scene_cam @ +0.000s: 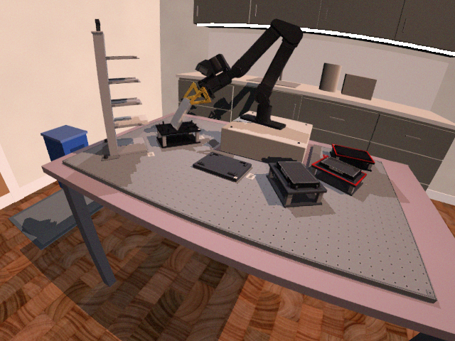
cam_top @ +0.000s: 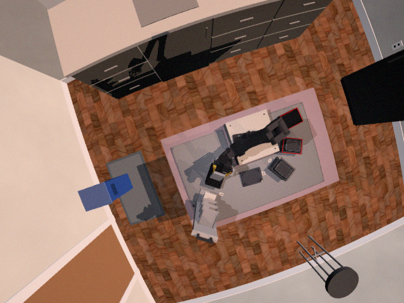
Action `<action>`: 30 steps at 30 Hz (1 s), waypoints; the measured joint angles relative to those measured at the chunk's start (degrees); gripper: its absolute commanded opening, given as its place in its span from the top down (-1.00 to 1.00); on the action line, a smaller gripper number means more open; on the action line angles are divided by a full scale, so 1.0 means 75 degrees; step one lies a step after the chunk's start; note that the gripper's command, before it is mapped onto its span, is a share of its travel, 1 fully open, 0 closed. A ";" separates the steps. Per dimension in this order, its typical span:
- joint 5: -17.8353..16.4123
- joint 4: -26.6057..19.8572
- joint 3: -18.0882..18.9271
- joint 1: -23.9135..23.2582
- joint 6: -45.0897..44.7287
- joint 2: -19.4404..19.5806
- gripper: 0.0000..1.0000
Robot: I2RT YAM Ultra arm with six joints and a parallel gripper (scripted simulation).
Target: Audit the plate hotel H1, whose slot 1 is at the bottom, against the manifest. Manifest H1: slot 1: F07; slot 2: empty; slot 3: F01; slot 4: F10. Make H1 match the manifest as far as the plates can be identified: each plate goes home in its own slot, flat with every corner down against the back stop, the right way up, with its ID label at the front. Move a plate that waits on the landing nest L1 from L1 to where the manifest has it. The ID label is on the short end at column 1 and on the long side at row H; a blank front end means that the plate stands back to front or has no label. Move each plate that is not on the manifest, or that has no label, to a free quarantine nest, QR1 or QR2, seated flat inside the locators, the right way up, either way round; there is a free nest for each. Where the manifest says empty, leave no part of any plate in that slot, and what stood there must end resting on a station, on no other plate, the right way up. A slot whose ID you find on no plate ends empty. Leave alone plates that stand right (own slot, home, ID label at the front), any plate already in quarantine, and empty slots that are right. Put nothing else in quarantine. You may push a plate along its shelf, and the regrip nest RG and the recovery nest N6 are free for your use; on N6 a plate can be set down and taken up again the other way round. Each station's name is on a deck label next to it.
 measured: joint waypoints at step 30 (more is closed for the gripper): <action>-0.0085 0.0898 -0.0236 0.0000 0.0006 0.0452 -0.72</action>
